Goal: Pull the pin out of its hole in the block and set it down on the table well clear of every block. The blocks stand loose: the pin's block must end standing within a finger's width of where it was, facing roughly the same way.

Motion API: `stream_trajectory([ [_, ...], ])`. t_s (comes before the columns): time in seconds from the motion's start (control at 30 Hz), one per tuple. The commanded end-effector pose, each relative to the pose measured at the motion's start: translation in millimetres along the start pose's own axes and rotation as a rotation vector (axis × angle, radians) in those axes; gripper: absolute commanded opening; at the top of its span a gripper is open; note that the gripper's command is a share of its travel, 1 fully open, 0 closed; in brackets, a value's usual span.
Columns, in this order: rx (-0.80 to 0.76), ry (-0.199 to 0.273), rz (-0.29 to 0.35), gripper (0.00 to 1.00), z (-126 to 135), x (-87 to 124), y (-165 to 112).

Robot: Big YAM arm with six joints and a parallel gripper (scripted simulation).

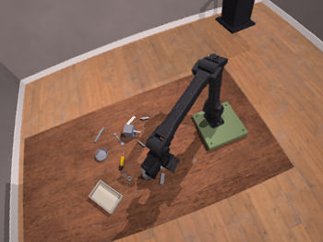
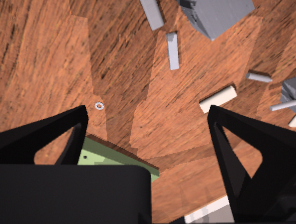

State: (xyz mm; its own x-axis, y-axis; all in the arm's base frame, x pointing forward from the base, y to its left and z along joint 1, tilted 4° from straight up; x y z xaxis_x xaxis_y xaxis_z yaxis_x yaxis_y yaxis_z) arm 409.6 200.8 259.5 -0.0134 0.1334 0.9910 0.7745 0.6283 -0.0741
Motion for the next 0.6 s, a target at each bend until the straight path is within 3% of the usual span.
stream_trajectory([
  [0.0, -0.001, -0.002, -0.011, 1.00, -0.5, 4.4, 0.5],
  [0.47, -0.001, -0.002, -0.011, 1.00, -0.5, 4.4, 0.5],
  [0.5, -0.001, -0.002, -0.011, 0.39, -0.5, 4.4, 0.5],
  [0.57, -0.001, -0.002, -0.011, 0.39, -0.5, 4.4, 0.5],
])
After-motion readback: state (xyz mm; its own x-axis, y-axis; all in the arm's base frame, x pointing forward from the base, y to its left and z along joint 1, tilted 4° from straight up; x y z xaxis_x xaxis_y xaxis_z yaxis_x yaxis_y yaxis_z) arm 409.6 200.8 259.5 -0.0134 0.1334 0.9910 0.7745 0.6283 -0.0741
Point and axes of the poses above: the point where the finger pads meet when closed, its own x axis back along the fingers, its own z axis across the jaws, y = z × x, the point moved 8 cm from there along x, back along the fingers, and after that the axes turned 4 degrees about x, right-handed, at the moved point
